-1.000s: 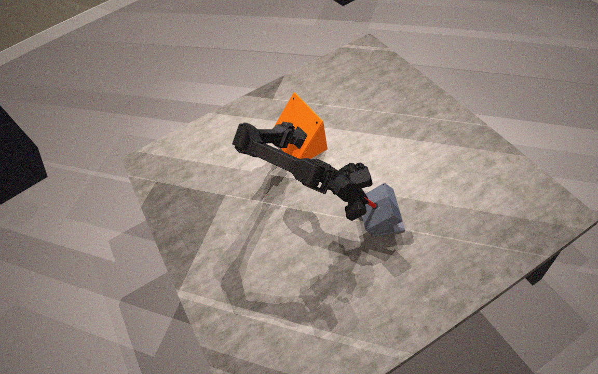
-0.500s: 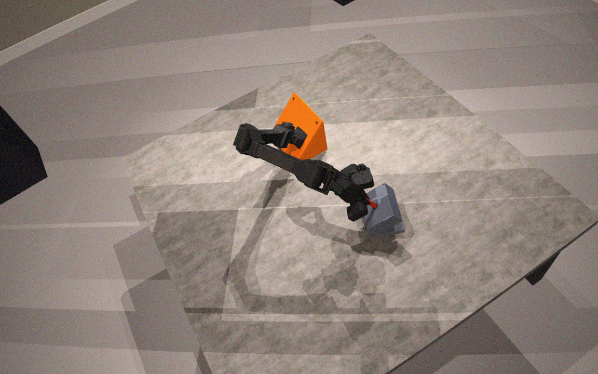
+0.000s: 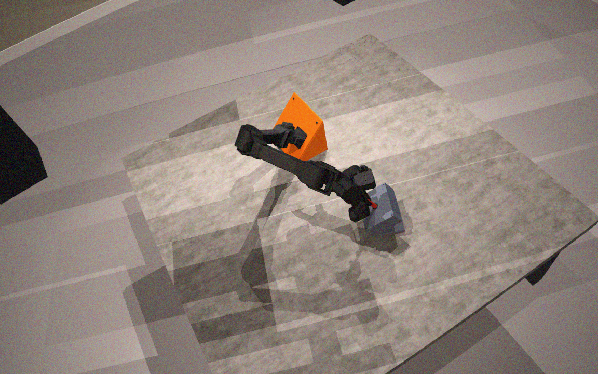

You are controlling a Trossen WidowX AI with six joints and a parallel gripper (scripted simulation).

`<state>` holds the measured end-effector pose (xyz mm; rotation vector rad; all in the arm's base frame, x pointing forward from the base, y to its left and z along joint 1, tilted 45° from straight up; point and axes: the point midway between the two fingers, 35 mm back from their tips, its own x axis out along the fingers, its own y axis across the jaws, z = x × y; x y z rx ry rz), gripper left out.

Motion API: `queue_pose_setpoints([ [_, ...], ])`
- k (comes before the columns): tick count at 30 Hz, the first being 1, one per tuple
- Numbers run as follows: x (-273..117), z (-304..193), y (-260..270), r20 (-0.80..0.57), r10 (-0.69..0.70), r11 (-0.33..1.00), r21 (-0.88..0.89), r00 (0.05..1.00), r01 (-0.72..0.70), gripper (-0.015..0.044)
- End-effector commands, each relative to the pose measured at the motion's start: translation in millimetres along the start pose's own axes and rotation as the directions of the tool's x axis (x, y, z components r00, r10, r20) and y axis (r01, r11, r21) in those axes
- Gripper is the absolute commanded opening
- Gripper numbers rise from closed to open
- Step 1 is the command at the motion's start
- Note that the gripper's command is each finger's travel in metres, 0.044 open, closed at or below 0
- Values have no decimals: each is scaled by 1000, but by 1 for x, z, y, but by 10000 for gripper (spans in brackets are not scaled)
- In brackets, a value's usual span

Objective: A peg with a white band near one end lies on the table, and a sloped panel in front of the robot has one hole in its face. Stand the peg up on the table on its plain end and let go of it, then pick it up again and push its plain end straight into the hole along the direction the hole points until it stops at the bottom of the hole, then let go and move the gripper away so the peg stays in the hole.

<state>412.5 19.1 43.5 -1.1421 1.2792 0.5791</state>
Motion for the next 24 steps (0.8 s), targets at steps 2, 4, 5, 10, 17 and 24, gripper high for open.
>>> queue_pose_setpoints([
  [2, 4, 0, 1, 0, 3, 1000, -5, 1000, -3, 0],
  [4, 6, 0, 1, 0, 3, 1000, -5, 1000, -3, 0],
  [5, 6, 0, 1, 0, 3, 1000, -5, 1000, -3, 0],
  [10, 9, 0, 1, 0, 3, 1000, -5, 1000, -3, 0],
  [17, 12, 0, 1, 0, 3, 1000, -5, 1000, -3, 0],
  [24, 12, 0, 1, -3, 1, 1000, -1, 1000, -1, 0],
])
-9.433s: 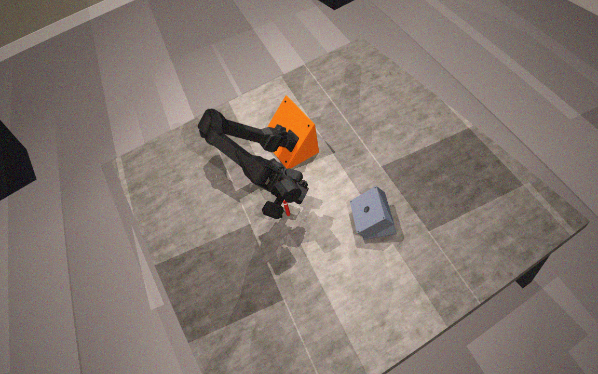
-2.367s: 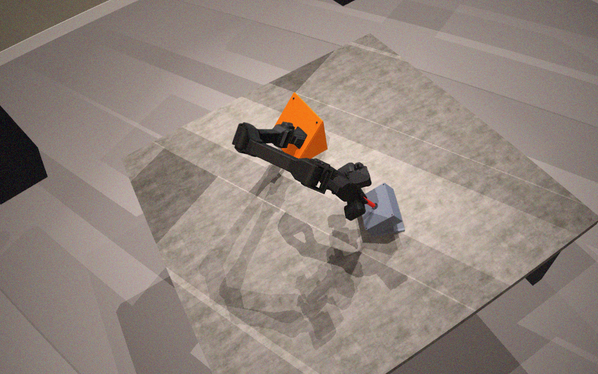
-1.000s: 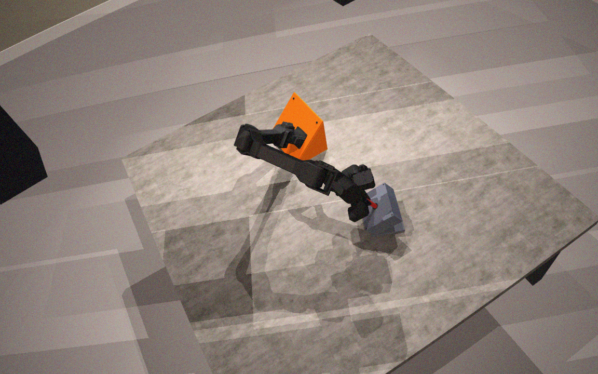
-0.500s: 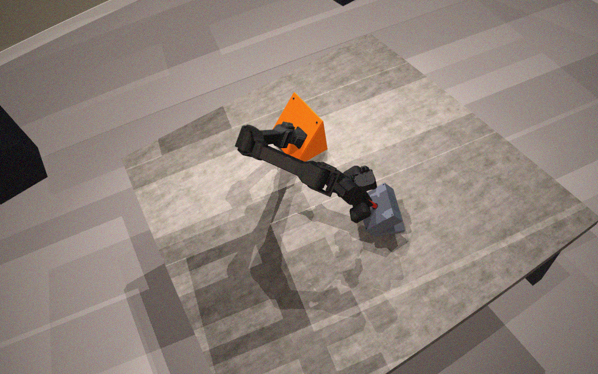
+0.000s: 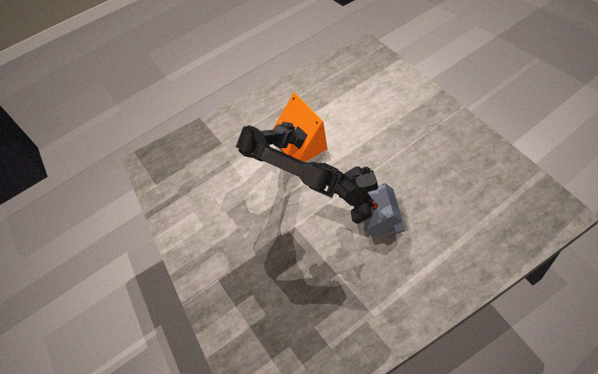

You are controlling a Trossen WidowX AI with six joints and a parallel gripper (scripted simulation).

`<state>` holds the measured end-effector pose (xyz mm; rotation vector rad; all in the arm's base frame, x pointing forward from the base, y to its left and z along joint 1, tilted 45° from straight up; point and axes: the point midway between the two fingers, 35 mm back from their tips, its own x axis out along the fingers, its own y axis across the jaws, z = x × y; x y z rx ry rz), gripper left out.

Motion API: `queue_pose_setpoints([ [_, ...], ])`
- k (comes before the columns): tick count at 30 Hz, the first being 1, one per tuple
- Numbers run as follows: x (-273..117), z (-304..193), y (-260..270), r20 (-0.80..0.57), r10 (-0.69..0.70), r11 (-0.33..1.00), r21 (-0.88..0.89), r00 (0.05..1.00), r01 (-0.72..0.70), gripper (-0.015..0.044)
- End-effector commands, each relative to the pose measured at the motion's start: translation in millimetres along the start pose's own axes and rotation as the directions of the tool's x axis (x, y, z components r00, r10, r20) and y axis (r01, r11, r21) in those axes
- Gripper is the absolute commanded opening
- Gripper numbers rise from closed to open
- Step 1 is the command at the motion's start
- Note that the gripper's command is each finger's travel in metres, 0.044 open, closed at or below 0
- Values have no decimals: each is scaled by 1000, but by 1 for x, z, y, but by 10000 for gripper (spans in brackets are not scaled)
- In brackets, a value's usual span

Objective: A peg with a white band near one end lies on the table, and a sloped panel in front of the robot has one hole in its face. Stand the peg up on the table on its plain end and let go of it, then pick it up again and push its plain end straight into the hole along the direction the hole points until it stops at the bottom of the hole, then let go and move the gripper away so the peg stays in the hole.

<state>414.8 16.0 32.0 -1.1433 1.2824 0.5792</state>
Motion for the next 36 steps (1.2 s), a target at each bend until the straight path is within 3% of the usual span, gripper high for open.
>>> queue_pose_setpoints([
  [1, 0, 0, 0, 0, 0, 1000, 0, 1000, 0, 0],
  [6, 0, 0, 0, 0, 0, 1000, 0, 1000, 0, 0],
  [23, -7, 1, -1, 1, 1, 1000, -1, 1000, -1, 440],
  [36, -41, 3, -2, 2, 6, 1000, -5, 1000, -6, 440],
])
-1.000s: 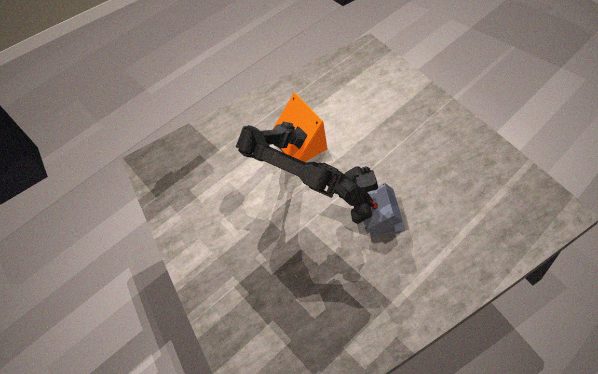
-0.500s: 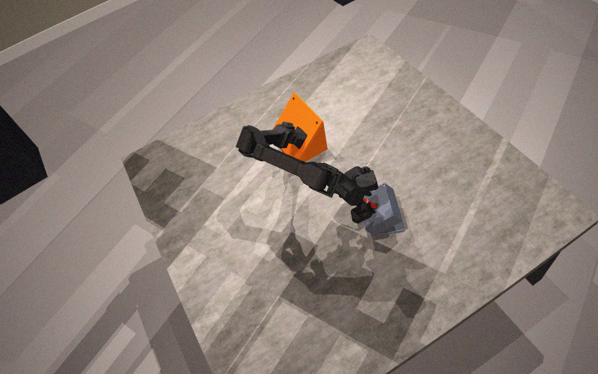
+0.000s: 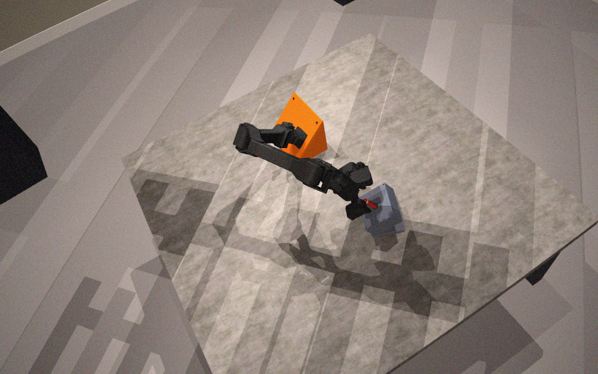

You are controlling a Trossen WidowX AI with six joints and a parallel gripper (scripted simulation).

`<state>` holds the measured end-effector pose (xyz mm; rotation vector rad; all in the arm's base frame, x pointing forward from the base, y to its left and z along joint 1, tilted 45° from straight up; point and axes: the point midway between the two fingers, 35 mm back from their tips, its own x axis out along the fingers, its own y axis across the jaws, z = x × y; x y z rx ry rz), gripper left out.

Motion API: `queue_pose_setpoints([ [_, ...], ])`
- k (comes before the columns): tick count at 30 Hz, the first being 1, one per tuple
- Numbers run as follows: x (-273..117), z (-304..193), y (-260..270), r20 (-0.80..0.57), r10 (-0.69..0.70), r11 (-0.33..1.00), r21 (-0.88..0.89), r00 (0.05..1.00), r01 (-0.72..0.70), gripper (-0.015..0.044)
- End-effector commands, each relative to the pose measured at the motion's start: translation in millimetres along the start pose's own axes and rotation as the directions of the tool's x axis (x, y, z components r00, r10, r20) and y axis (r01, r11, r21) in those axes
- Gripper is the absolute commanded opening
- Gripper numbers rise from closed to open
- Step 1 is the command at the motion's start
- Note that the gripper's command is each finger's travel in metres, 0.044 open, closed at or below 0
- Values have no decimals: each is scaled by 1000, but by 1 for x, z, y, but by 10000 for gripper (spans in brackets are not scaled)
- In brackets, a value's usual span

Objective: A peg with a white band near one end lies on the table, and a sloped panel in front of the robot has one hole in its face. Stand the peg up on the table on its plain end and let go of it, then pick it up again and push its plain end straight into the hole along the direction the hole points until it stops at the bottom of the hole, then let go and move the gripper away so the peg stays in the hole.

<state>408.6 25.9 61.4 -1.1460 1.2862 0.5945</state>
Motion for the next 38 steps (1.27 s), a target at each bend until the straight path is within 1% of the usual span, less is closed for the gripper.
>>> queue_pose_setpoints([
  [1, -12, 0, -2, 1, -4, 1000, 5, 1000, 4, 440],
  [21, -60, 3, 0, 2, 3, 1000, -1, 1000, -3, 440],
  [30, -73, 3, 1, 2, 4, 1000, -1, 1000, -4, 440],
  [38, -73, 3, 1, 2, 4, 1000, -1, 1000, -4, 440],
])
